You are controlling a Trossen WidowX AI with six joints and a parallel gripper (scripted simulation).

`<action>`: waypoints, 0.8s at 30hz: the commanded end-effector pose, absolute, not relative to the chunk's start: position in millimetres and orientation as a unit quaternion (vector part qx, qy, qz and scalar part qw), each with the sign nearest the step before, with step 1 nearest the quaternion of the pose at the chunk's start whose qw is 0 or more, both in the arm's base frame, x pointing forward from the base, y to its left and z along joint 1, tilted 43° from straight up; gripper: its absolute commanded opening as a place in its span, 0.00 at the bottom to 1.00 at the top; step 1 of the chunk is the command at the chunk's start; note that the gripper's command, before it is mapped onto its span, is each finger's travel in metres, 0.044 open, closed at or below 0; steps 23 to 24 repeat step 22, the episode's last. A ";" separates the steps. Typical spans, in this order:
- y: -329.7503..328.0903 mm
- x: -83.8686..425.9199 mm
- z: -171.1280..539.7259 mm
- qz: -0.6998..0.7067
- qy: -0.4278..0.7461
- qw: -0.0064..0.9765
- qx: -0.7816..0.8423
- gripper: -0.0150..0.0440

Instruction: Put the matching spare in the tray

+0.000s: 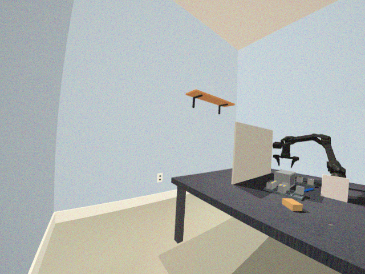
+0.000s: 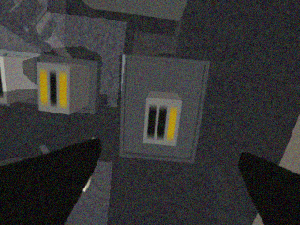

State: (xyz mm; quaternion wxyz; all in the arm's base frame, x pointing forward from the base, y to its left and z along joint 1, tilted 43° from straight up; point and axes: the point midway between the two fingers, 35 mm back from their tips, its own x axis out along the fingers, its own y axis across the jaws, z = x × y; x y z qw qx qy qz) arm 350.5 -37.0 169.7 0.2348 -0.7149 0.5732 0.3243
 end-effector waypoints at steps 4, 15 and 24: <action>-24.7 346.9 184.0 0.322 0.568 0.237 -0.719 1.00; -24.7 346.9 184.0 0.322 0.568 0.237 -0.719 1.00; -24.7 346.9 184.0 0.322 0.568 0.237 -0.719 1.00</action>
